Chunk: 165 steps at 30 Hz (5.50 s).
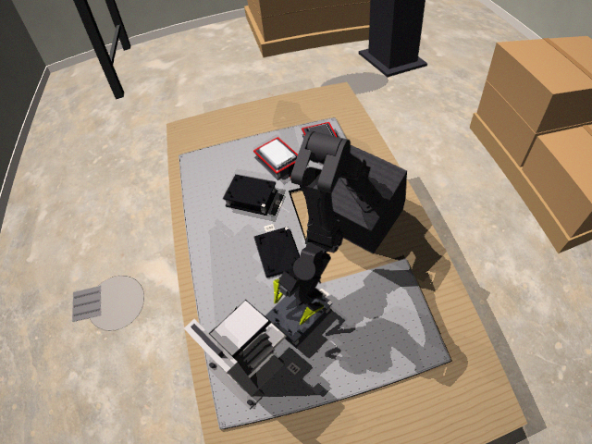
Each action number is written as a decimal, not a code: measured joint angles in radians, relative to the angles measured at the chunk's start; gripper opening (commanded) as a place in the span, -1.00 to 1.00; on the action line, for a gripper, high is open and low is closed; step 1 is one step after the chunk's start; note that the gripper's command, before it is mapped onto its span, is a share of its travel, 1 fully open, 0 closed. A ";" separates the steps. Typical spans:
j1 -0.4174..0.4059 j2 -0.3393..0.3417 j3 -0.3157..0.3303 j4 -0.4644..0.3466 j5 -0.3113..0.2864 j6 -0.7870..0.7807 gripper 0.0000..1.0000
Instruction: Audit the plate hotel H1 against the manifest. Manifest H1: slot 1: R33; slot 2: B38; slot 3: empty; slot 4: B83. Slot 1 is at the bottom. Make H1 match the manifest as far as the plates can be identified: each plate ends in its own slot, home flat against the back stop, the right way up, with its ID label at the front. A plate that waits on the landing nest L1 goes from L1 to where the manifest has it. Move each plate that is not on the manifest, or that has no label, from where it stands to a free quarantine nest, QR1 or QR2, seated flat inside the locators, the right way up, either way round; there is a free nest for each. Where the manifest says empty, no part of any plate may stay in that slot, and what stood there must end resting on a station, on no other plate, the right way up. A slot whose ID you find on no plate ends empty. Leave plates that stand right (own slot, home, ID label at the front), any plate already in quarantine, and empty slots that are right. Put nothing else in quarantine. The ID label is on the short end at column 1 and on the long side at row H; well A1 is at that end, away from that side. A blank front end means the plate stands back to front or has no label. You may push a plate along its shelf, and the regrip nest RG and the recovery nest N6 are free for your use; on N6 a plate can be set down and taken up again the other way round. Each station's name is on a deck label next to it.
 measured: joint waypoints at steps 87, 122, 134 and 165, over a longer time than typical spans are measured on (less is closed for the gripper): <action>-0.001 0.018 0.007 0.023 0.004 0.000 -1.00; -0.021 0.031 0.088 -0.036 -0.013 -0.011 -1.00; -0.027 0.047 0.117 -0.058 -0.019 -0.014 -1.00; -0.042 0.063 0.194 -0.109 -0.032 -0.023 -1.00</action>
